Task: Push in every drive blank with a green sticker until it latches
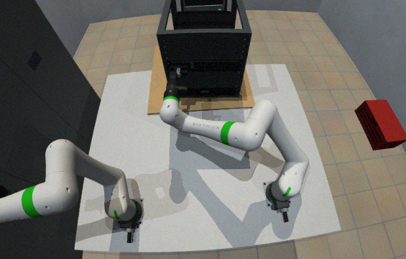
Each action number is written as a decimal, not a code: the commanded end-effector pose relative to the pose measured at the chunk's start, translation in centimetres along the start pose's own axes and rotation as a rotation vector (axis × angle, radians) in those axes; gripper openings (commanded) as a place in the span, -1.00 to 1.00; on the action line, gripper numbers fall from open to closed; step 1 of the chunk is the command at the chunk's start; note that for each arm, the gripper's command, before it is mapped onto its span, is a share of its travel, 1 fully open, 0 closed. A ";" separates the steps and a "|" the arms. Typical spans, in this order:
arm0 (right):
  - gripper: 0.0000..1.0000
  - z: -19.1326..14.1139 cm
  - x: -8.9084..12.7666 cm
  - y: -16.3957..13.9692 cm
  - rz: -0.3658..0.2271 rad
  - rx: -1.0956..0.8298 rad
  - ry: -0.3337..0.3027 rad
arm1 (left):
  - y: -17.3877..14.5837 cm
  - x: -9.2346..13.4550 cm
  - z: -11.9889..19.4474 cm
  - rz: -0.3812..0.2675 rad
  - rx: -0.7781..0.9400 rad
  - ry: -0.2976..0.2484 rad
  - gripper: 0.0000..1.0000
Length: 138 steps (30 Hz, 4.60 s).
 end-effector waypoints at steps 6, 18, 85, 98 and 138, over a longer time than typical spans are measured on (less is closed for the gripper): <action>-1.00 -0.2 -0.3 0.0 0.000 -0.002 -0.002 | 0.0 0.1 0.0 -0.002 0.000 0.000 1.00; -1.00 -0.2 -0.3 0.0 0.000 -0.002 -0.002 | 0.0 0.1 0.0 -0.002 0.000 0.000 1.00; -1.00 -0.2 -1.3 0.0 0.000 -0.002 -0.002 | 0.0 0.1 0.0 -0.002 0.000 0.000 1.00; -1.00 -0.2 -1.3 0.0 0.000 -0.002 -0.002 | 0.0 0.1 0.0 -0.002 0.000 0.000 1.00; -1.00 -0.2 8.0 0.0 0.000 -0.002 -0.002 | 0.0 0.1 0.0 -0.002 0.000 0.000 1.00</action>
Point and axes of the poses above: on each arm, the point where the finger pads meet when closed, its own x axis back along the fingers, its own z axis across the jaws, y = z × x, the point moved 8 cm from there along x, back along the fingers, and after that the axes turned 14 degrees about -x, right-handed, at the moved point
